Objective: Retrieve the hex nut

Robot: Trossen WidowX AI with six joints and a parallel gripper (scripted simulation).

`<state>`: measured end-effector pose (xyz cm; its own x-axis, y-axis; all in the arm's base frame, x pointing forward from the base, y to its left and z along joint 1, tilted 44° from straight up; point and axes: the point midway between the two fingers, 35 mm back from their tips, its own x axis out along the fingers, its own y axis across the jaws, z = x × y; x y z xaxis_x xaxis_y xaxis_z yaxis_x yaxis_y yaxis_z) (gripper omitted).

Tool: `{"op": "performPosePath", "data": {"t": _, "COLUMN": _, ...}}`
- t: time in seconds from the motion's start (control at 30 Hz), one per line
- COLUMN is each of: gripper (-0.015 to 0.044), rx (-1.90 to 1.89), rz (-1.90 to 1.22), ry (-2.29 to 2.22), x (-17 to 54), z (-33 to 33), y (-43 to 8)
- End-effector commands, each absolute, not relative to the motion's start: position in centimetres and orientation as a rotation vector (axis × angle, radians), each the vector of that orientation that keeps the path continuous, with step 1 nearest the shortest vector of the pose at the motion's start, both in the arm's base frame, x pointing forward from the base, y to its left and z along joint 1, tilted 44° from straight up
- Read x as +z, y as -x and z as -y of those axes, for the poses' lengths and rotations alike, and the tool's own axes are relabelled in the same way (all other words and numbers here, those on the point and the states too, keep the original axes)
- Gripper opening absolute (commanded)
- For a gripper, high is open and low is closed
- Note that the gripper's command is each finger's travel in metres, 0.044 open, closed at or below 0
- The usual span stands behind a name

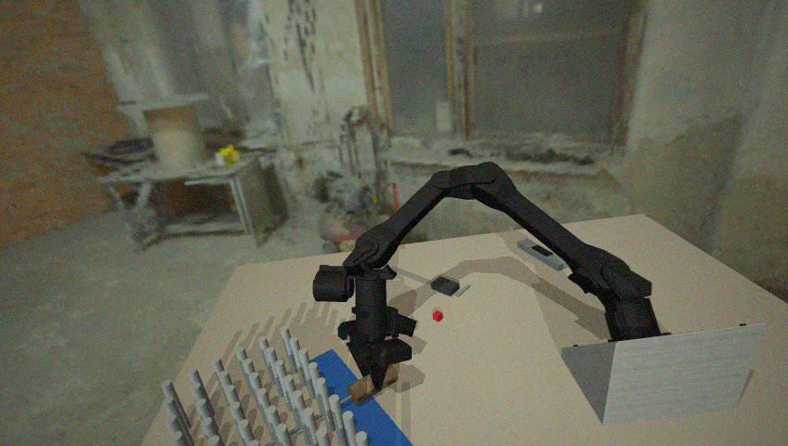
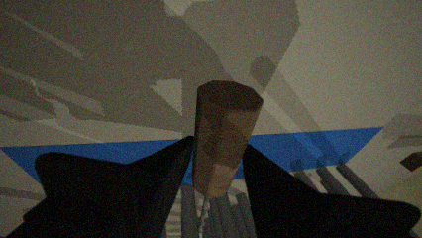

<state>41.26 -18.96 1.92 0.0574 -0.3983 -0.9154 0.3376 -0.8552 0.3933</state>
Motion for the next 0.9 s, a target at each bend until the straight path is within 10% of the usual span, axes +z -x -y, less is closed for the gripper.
{"op": "performPosePath", "data": {"t": 0.0, "gripper": 0.0, "rx": -1.848, "rz": 0.054, "ry": -1.824, "x": 2.1, "z": 19.0, "y": -41.0}}
{"op": "performPosePath", "data": {"t": 0.87, "gripper": 0.0, "rx": -1.849, "rz": 0.055, "ry": -1.823, "x": 2.5, "z": 19.3, "y": -39.6}}
